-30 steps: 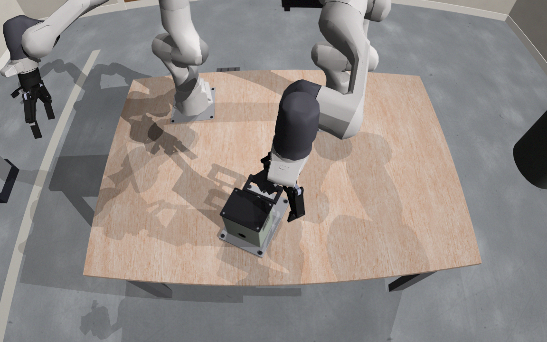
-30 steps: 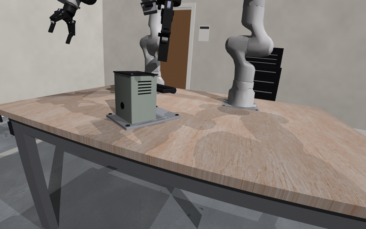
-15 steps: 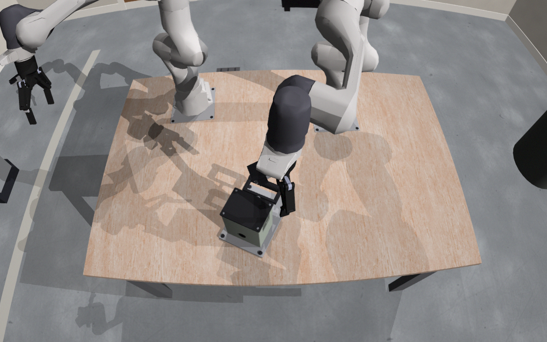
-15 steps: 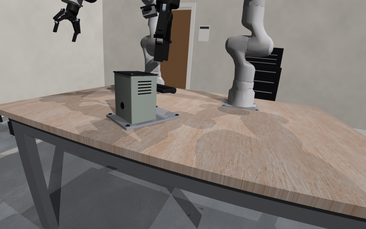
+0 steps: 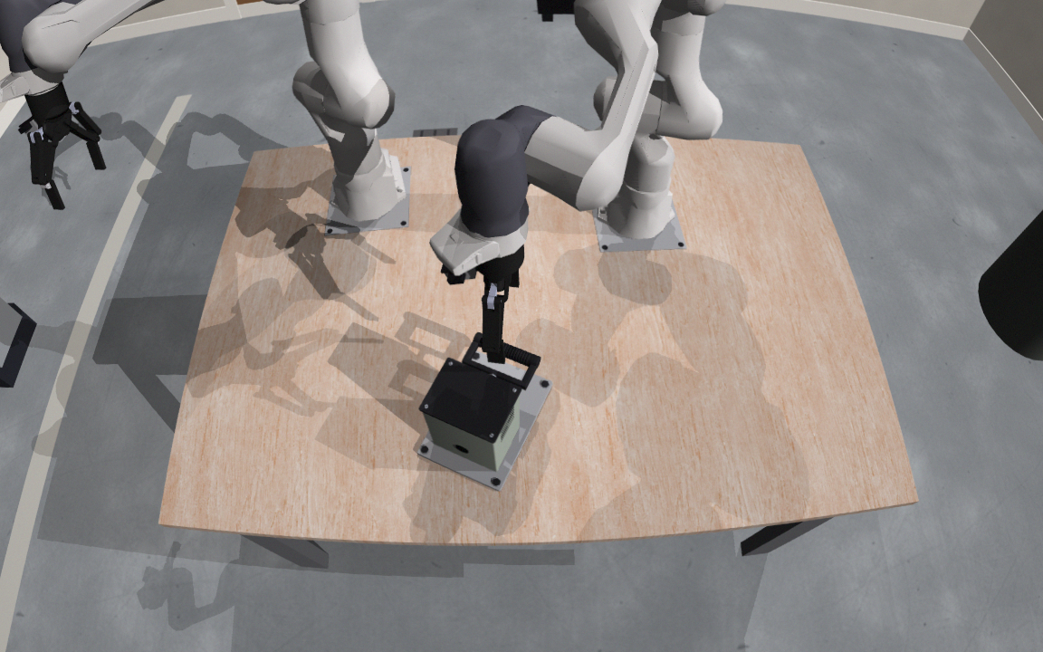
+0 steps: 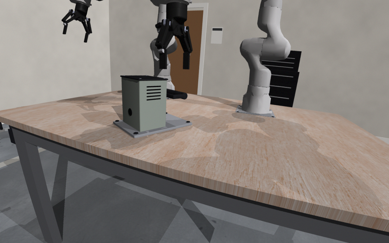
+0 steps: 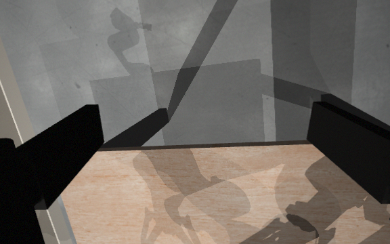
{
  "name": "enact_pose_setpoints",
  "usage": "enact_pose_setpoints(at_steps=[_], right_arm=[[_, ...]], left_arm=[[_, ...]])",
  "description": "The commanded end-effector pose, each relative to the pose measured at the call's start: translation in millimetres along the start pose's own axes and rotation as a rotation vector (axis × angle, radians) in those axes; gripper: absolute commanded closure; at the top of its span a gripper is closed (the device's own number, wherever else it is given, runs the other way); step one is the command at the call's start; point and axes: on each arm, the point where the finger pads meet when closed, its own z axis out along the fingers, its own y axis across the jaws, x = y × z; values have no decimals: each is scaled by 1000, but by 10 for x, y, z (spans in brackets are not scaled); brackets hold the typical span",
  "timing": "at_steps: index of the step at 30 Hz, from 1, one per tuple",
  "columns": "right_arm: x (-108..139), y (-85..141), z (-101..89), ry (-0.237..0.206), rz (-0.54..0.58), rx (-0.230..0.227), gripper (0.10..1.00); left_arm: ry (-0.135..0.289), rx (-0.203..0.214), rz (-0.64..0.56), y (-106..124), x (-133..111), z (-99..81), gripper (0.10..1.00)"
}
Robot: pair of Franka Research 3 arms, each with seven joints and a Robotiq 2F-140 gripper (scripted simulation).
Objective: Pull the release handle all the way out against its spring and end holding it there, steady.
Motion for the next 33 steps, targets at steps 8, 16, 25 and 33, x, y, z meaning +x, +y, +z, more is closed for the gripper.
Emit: enact_pose_setpoints(at_steps=[8,16,25,33], right_arm=[[132,447,-171,-8,171,-70,98],[253,786,-339,1,271,-111,98],[350,1146,-518,11,377,-154,98],[415,1500,-698,21,483,-194,98]], left_arm=[[27,11,275,-24,-32,-4,98],[27,11,275,-24,-32,-4,98],[27,11,275,-24,-32,-4,98],[27,11,275,-24,-32,-4,98]])
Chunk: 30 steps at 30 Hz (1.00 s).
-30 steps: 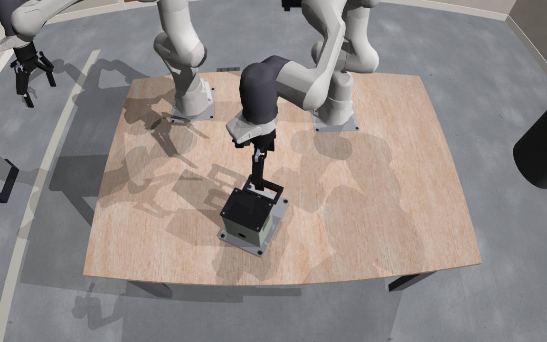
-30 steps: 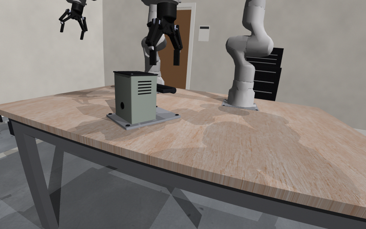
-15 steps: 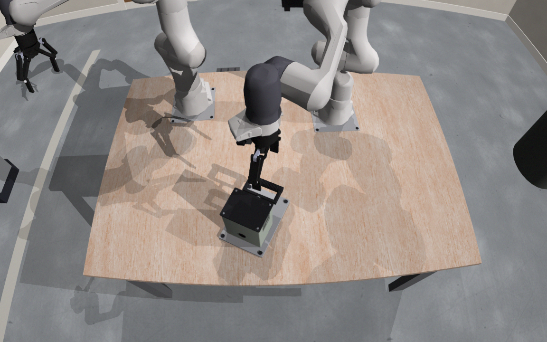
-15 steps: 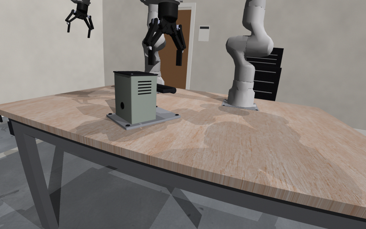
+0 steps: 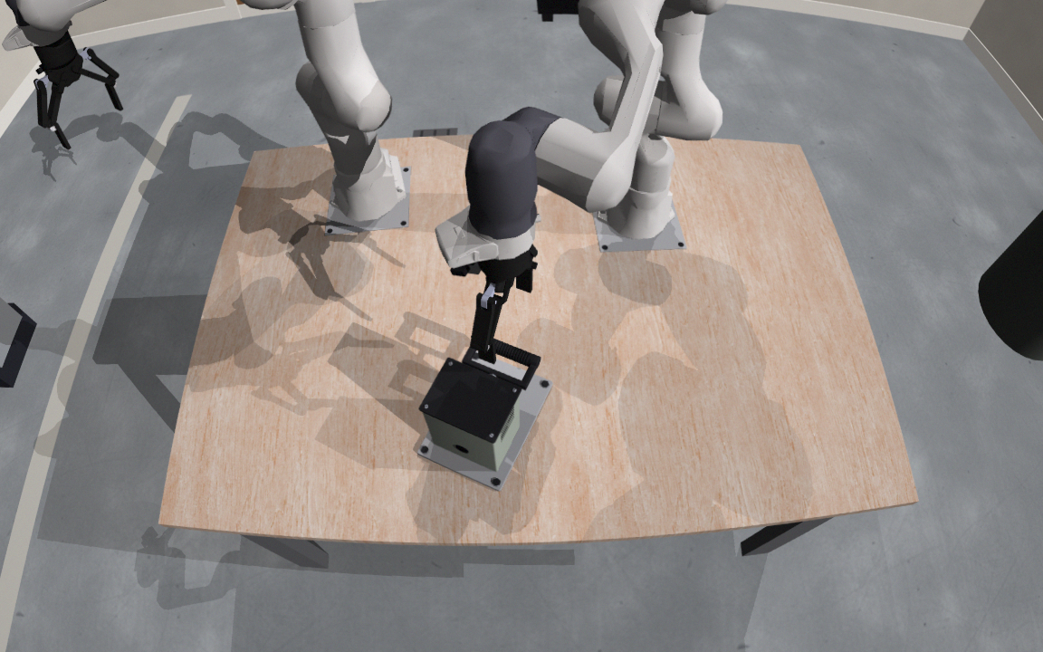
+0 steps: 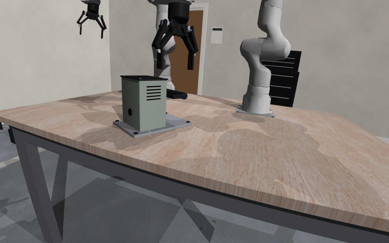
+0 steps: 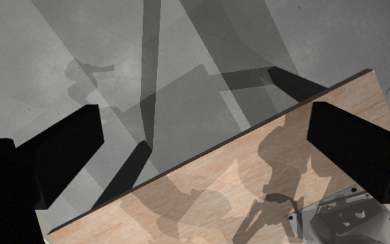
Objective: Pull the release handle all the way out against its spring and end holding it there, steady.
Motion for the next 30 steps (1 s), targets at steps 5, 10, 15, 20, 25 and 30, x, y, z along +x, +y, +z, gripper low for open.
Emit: enact_pose_setpoints(at_steps=[5,10,15,20,25,30], right_arm=[[123,329,-76,-5,136,-53,98],[224,527,-148,1,199,-76,98],[282,650,-193,4,238,-90,98],[289,667,-199,5,243,-91,98],[290,668,-199,5,244,-92,98],[290,668,-199,5,244,-92,98]], left_arm=[[3,5,16,-10,9,-11,98],[3,5,16,-10,9,-11,98],[3,5,16,-10,9,-11,98],[3,5,16,-10,9,-11,98],[3,5,16,-10,9,-11,98],[3,5,16,-10,9,-11,98]])
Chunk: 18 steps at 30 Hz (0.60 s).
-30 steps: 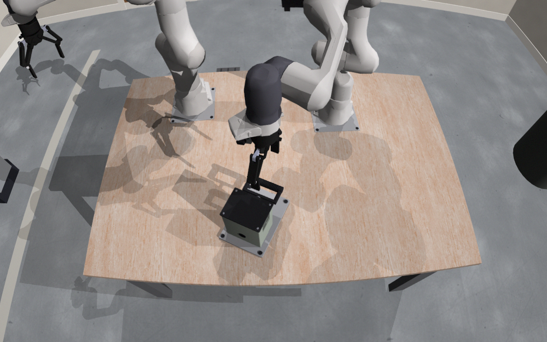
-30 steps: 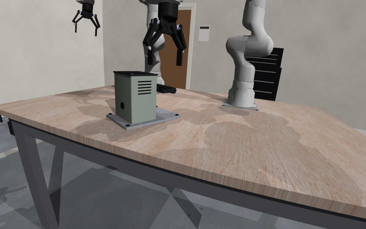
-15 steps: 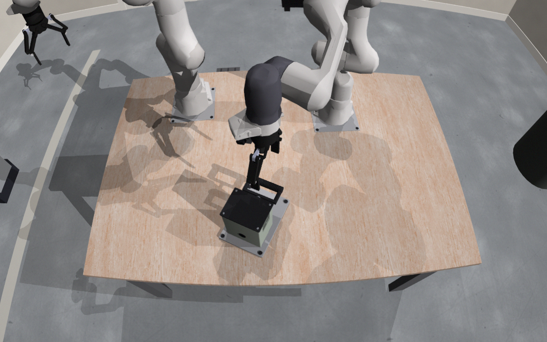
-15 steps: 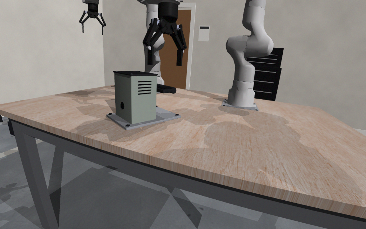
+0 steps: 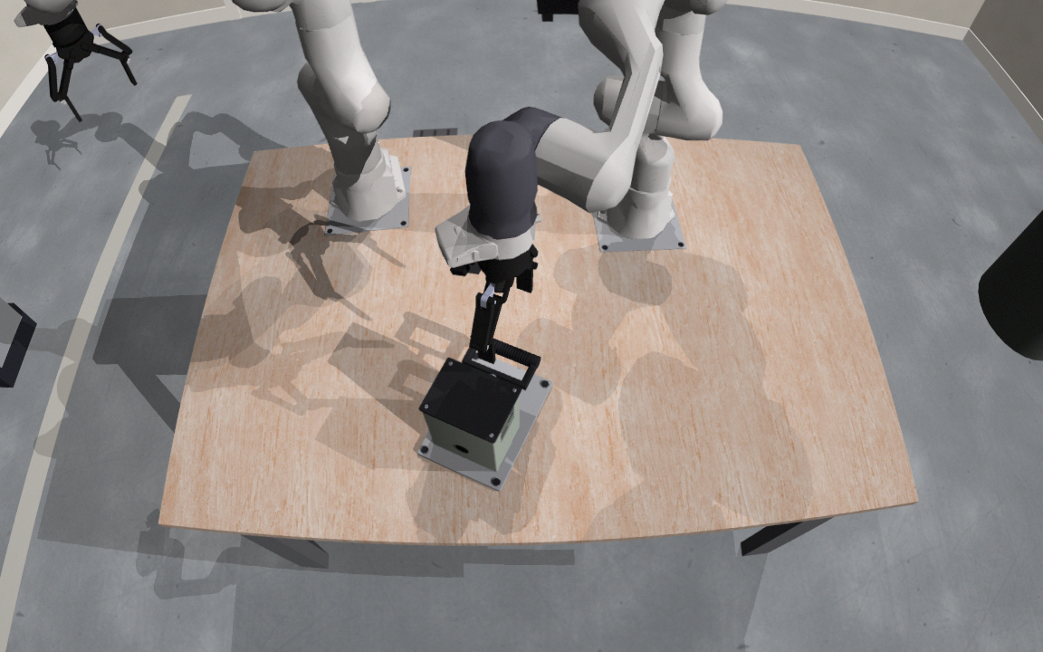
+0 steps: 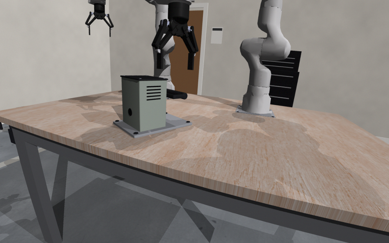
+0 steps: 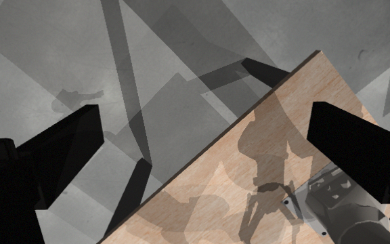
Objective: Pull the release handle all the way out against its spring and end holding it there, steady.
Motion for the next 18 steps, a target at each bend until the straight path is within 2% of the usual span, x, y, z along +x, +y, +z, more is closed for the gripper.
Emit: enact_pose_setpoints(at_steps=[1,2,18], right_arm=[[4,22,5,0,15,-7,98],[0,0,-1,0,1,0,98],[0,0,-1,0,1,0,98]], left_arm=[[2,5,5,-10,7,-11,98],[2,5,5,-10,7,-11,999],[2,5,5,-10,7,-11,999]])
